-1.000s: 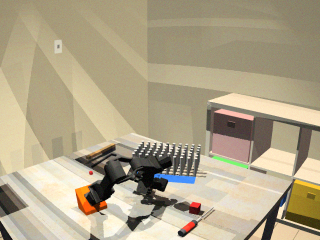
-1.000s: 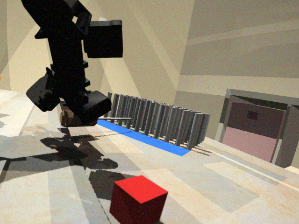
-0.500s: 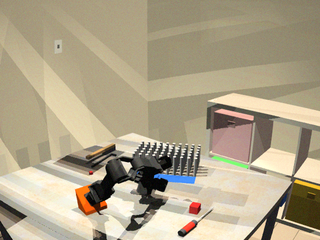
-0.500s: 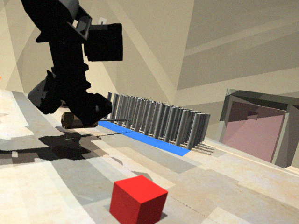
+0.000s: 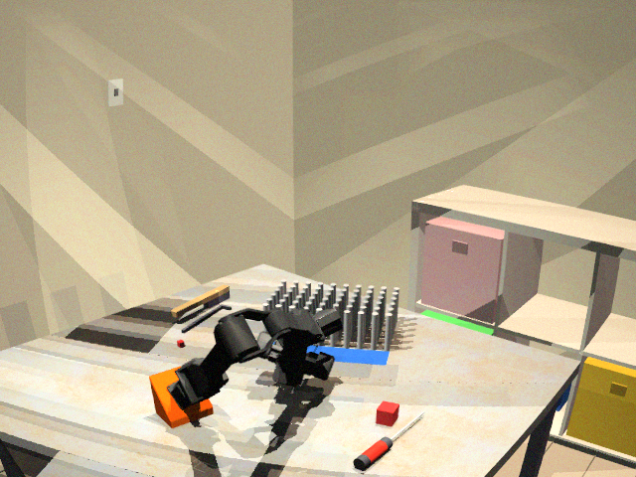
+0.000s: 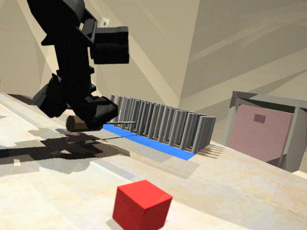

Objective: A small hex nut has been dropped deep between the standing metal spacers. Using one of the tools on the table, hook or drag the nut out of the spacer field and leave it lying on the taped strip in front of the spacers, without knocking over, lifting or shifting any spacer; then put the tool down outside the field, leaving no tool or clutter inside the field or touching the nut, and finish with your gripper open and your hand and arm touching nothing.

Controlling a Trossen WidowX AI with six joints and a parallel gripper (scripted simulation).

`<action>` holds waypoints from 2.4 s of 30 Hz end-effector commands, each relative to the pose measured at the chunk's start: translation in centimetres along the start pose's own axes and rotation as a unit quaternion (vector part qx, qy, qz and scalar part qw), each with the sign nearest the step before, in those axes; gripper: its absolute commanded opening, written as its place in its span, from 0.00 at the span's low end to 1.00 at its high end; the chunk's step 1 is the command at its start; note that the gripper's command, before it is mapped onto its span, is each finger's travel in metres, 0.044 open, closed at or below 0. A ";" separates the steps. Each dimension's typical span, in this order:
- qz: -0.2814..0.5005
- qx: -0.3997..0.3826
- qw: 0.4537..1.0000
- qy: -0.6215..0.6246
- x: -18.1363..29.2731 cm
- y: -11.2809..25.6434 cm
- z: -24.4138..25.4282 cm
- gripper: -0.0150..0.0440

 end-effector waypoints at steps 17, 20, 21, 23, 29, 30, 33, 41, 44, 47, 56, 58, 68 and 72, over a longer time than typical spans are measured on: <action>0.004 -0.001 1.000 -0.003 1.1 -0.6 -0.1 0.25; 0.004 -0.001 1.000 -0.003 1.3 -0.7 -0.1 0.25; 0.004 -0.001 1.000 -0.003 1.3 -0.7 -0.1 0.25; 0.004 -0.001 1.000 -0.003 1.4 -0.8 -0.1 0.25; 0.005 -0.001 1.000 -0.003 1.7 -0.9 -0.1 0.25; 0.005 -0.001 1.000 -0.003 1.8 -1.0 -0.2 0.25; 0.005 -0.001 1.000 -0.003 1.9 -1.1 -0.2 0.25; 0.005 -0.001 1.000 -0.003 2.3 -1.3 -0.2 0.25; 0.005 -0.002 1.000 -0.003 2.4 -1.4 -0.3 0.25; 0.005 -0.002 1.000 -0.003 2.6 -1.5 -0.3 0.25; 0.005 -0.002 1.000 -0.003 3.0 -1.8 -0.4 0.25; 0.005 -0.002 1.000 -0.003 3.1 -1.9 -0.4 0.25; 0.006 -0.002 1.000 -0.004 3.6 -2.2 -0.5 0.25; 0.006 -0.002 1.000 -0.004 3.8 -2.3 -0.5 0.25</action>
Point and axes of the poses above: the point midway between the two fingers, 35 mm back from their tips, its own y axis back along the fingers, its own z axis across the jaws, x = y × z, the point moved 7 cm from there along y, back along the fingers, and after that the axes turned 12 degrees about -y, right-handed, at the moved point
